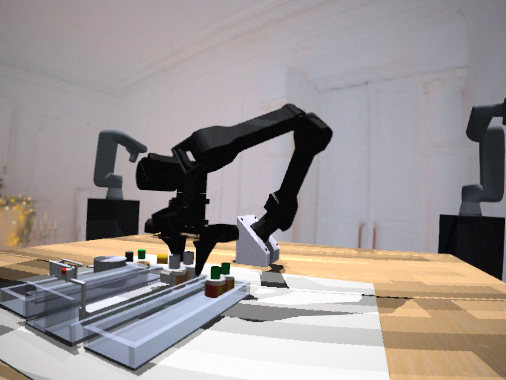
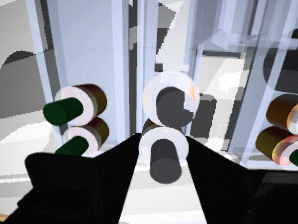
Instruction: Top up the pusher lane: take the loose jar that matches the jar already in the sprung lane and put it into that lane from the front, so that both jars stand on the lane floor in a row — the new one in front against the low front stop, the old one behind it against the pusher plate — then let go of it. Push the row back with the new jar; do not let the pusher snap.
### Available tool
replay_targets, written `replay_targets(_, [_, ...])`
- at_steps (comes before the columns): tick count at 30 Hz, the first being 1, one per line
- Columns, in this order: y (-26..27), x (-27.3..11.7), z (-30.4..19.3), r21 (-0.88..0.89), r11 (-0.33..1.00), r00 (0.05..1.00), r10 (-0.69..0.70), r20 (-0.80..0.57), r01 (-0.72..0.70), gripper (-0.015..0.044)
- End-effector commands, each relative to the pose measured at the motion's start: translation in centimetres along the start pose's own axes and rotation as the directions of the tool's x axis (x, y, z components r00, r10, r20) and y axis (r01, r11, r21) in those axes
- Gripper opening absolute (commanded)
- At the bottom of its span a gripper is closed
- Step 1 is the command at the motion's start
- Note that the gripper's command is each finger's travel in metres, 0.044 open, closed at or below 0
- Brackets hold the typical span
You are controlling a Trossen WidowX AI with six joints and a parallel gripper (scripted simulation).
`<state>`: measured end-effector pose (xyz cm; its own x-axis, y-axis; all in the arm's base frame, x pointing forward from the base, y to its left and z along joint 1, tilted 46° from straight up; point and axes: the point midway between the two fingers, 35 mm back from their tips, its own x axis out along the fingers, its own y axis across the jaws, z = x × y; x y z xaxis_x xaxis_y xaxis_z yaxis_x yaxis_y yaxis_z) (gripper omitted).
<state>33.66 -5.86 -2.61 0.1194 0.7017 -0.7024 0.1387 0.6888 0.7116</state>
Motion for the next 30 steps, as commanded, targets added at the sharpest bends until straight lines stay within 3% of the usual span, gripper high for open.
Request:
replay_targets(1, [0.18,0.03,0.17,-0.005,1.000,1.000,0.008,0.010,-0.008,0.0000])
replay_targets(30, [0.17,0.04,-0.31,-0.005,1.000,1.000,0.008,0.010,-0.008,0.0000])
